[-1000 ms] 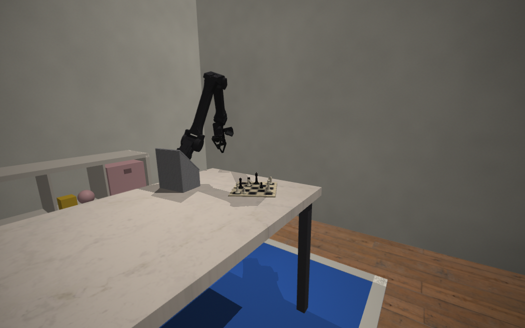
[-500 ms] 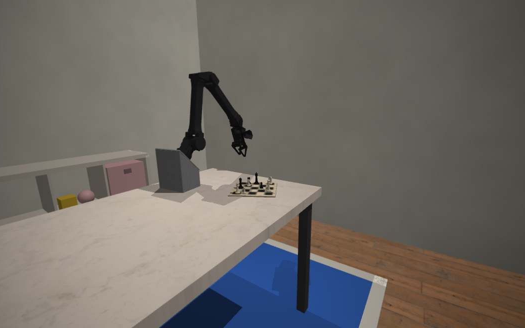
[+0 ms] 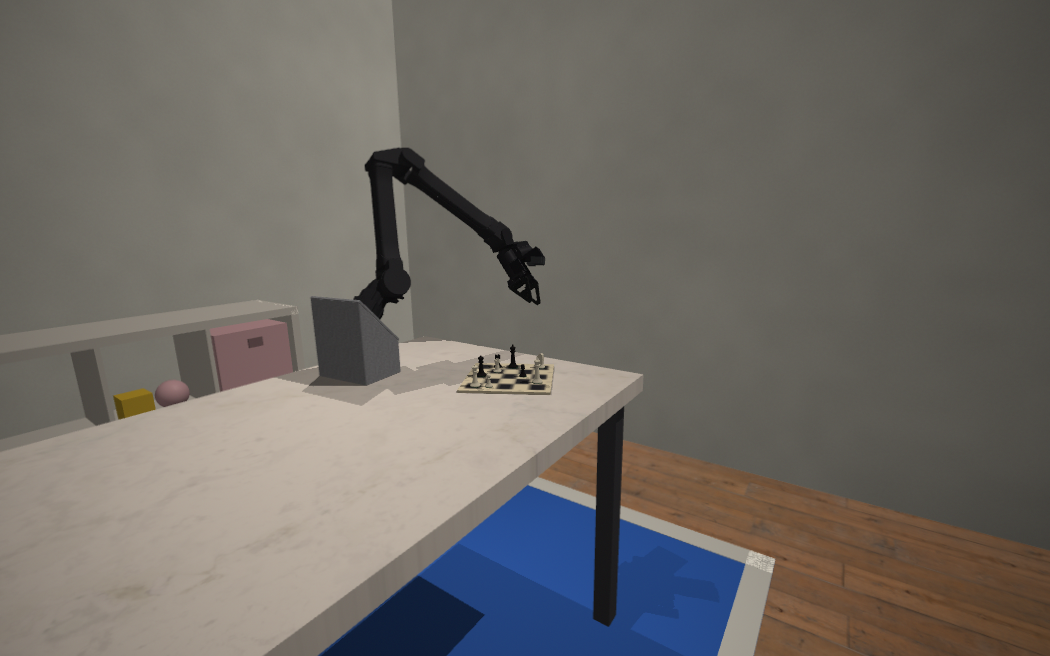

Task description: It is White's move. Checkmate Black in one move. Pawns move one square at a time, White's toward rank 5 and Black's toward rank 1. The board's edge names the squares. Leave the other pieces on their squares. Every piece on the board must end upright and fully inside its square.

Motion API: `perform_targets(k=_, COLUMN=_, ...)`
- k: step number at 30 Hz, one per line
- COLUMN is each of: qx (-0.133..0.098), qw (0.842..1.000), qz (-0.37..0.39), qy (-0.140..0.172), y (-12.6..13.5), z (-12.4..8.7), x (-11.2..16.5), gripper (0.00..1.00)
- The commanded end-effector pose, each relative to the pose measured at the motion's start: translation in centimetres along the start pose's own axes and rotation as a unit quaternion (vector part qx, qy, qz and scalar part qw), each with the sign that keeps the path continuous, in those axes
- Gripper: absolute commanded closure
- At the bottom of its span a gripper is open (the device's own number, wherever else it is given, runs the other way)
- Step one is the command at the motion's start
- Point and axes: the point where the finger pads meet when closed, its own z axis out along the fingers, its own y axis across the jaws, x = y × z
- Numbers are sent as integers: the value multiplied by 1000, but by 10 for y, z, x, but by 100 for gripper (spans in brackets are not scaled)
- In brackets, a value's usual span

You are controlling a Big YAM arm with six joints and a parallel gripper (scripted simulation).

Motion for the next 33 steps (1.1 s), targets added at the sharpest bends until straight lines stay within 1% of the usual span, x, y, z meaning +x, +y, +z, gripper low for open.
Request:
perform_targets(k=1, qx=-15, qw=998, qz=-26, qy=-61, y=-4, z=11, x=-73, gripper=0)
perform_targets(k=2, qx=-12, qw=996, qz=-29, qy=-84, y=-16, z=13, x=-96, gripper=0)
perform_targets(k=3, qx=-11, qw=996, qz=-29, qy=-83, y=-17, z=14, x=-96, gripper=0)
perform_targets(k=5, qx=-4, qw=990, qz=-38, qy=-134, y=-41, z=12, x=-147, gripper=0)
perform_targets(k=6, qx=-3, qw=990, qz=-39, qy=-132, y=-42, z=13, x=-146, gripper=0)
perform_targets(k=8, qx=13, qw=982, qz=-53, qy=-181, y=-74, z=8, x=-192, gripper=0)
perform_targets(k=9, qx=15, qw=982, qz=-53, qy=-179, y=-76, z=10, x=-189, gripper=0)
perform_targets(k=11, qx=33, qw=969, qz=-70, qy=-233, y=-107, z=-6, x=-238, gripper=0)
perform_targets(k=13, qx=33, qw=969, qz=-70, qy=-233, y=-107, z=-6, x=-238, gripper=0)
perform_targets(k=14, qx=50, qw=964, qz=-80, qy=-250, y=-129, z=-9, x=-253, gripper=0)
perform_targets(k=16, qx=77, qw=945, qz=-103, qy=-302, y=-162, z=-33, x=-295, gripper=0)
perform_targets(k=17, qx=77, qw=945, qz=-103, qy=-302, y=-163, z=-34, x=-296, gripper=0)
perform_targets(k=18, qx=93, qw=934, qz=-115, qy=-326, y=-180, z=-48, x=-315, gripper=0)
perform_targets(k=19, qx=112, qw=922, qz=-128, qy=-347, y=-196, z=-60, x=-328, gripper=0)
perform_targets(k=20, qx=112, qw=922, qz=-128, qy=-347, y=-198, z=-62, x=-331, gripper=0)
perform_targets(k=22, qx=151, qw=898, qz=-155, qy=-384, y=-235, z=-91, x=-359, gripper=0)
perform_targets(k=23, qx=152, qw=898, qz=-155, qy=-383, y=-236, z=-91, x=-358, gripper=0)
perform_targets(k=26, qx=216, qw=856, qz=-195, qy=-427, y=-287, z=-141, x=-389, gripper=0)
perform_targets(k=27, qx=216, qw=856, qz=-195, qy=-427, y=-288, z=-141, x=-389, gripper=0)
perform_targets(k=28, qx=222, qw=889, qz=-185, qy=-354, y=-330, z=-92, x=-355, gripper=0)
perform_targets(k=30, qx=222, qw=889, qz=-185, qy=-354, y=-330, z=-92, x=-355, gripper=0)
perform_targets(k=31, qx=220, qw=918, qz=-170, qy=-283, y=-356, z=-62, x=-328, gripper=0)
perform_targets(k=32, qx=207, qw=921, qz=-178, qy=-280, y=-346, z=-49, x=-324, gripper=0)
perform_targets(k=33, qx=207, qw=921, qz=-178, qy=-280, y=-346, z=-49, x=-324, gripper=0)
